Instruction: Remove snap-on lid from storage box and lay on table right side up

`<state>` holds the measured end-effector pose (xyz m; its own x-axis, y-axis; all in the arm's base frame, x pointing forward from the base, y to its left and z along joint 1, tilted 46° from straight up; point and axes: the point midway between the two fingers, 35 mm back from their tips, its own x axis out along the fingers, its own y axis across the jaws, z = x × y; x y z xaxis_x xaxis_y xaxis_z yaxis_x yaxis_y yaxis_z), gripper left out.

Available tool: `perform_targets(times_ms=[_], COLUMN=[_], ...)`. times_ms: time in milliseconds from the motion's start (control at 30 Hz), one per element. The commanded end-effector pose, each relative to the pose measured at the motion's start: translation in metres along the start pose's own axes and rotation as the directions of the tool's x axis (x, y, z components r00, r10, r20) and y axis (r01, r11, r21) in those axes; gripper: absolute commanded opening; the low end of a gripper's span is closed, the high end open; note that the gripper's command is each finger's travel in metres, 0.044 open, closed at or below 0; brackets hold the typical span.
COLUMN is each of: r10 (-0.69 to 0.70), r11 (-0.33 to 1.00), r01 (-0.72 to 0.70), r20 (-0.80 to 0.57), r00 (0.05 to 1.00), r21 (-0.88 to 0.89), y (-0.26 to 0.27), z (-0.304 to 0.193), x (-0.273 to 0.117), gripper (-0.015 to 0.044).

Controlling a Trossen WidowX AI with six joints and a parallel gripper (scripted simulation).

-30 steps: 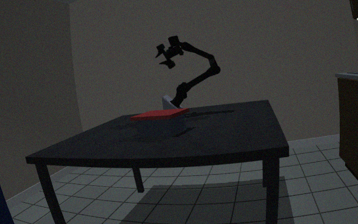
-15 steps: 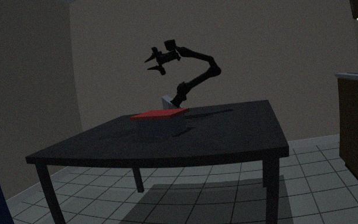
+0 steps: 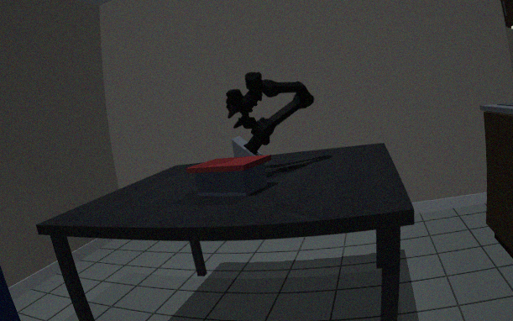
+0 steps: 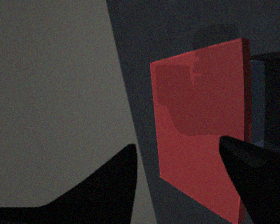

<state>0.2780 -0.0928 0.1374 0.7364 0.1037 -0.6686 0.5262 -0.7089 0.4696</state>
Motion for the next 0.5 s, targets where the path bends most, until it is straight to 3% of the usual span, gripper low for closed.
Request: perform_targets(times_ms=[0, 467], r10=[-0.108, -0.114], r11=[0.994, 0.993], r01=[0.106, 0.112], r20=[-0.156, -0.163], r00=[0.982, 0.98], r21=[-0.019, -0.02], y=[-0.0325, -0.036], z=[-0.0395, -0.0415], x=[0.0113, 0.0131], gripper=[0.0235, 0.0235])
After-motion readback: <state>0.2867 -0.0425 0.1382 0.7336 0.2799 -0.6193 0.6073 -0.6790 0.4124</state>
